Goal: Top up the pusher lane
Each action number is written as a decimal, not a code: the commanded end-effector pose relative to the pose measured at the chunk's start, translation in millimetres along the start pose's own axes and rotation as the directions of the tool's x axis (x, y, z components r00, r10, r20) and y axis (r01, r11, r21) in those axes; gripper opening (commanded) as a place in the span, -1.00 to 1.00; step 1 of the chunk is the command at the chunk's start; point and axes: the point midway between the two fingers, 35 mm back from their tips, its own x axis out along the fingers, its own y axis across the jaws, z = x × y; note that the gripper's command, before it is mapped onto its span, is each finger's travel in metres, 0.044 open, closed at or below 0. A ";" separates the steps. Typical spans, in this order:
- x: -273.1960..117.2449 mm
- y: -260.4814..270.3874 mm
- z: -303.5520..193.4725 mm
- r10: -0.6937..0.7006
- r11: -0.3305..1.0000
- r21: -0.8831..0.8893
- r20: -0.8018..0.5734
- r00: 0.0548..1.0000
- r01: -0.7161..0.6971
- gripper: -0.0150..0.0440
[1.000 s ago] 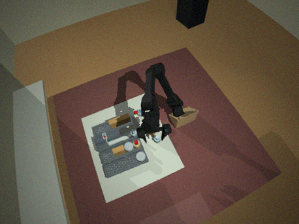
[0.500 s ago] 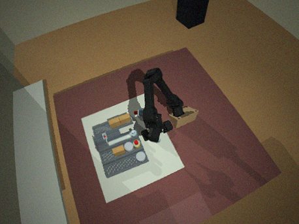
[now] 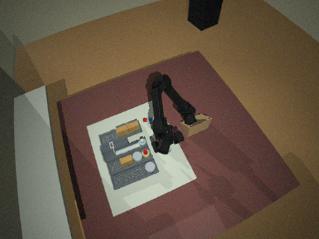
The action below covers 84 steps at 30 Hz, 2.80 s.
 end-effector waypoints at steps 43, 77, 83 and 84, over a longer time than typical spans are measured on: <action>-2.7 2.3 -4.3 0.007 1.000 -0.004 -0.003 1.000 -0.007 -0.49; -62.6 25.5 21.9 0.008 0.881 -0.473 -0.019 1.000 -0.016 -0.49; -58.0 36.0 31.8 0.009 0.796 -0.605 -0.021 1.000 -0.020 -0.49; -57.2 37.7 33.6 0.010 0.780 -0.625 -0.021 1.000 -0.021 -0.49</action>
